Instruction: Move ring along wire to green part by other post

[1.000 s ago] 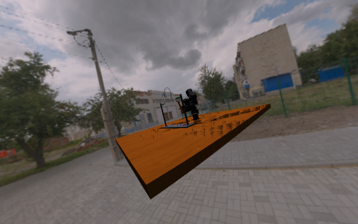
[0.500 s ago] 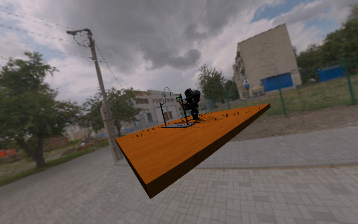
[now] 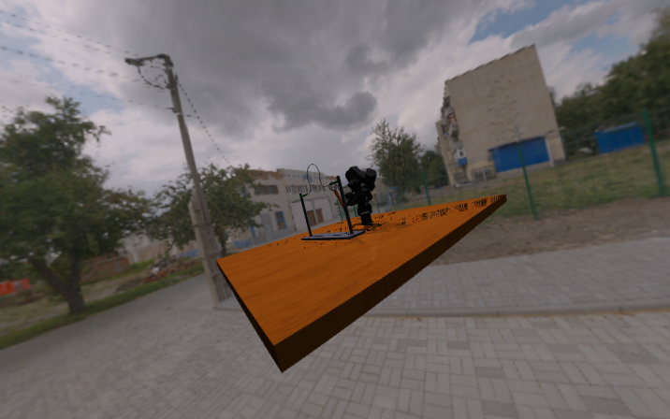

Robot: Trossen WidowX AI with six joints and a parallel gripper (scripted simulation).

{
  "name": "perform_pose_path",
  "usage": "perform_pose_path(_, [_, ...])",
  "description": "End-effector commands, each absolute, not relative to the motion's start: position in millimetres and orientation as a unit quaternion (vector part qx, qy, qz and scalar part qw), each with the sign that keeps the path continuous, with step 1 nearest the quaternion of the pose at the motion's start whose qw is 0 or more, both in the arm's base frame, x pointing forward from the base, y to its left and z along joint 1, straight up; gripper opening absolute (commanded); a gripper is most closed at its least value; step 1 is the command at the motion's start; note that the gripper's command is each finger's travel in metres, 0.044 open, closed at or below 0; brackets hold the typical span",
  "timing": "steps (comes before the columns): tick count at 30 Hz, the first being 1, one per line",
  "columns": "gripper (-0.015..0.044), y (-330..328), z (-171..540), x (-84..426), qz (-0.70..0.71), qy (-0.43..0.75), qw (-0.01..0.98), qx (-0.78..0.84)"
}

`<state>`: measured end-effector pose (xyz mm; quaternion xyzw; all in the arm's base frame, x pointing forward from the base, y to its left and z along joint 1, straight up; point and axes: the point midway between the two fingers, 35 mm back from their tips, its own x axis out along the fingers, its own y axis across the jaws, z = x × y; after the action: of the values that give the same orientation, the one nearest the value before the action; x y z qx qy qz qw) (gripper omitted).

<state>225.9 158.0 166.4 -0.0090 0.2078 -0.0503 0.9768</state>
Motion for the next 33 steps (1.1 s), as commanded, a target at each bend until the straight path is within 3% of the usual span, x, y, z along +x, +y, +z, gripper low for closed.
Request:
perform_pose_path(1, [0.016, 157, 168, 226, -0.051, 0.206, 0.977, -0.006])
perform_pose_path(17, [0.016, 157, 168, 226, -0.051, 0.206, 0.977, -0.006])
perform_pose_path(27, [0.0423, 160, 185, 189, -0.048, 0.204, 0.978, -0.009])
perform_pose_path(33, [0.044, 160, 185, 189, -0.048, 0.204, 0.978, -0.009])
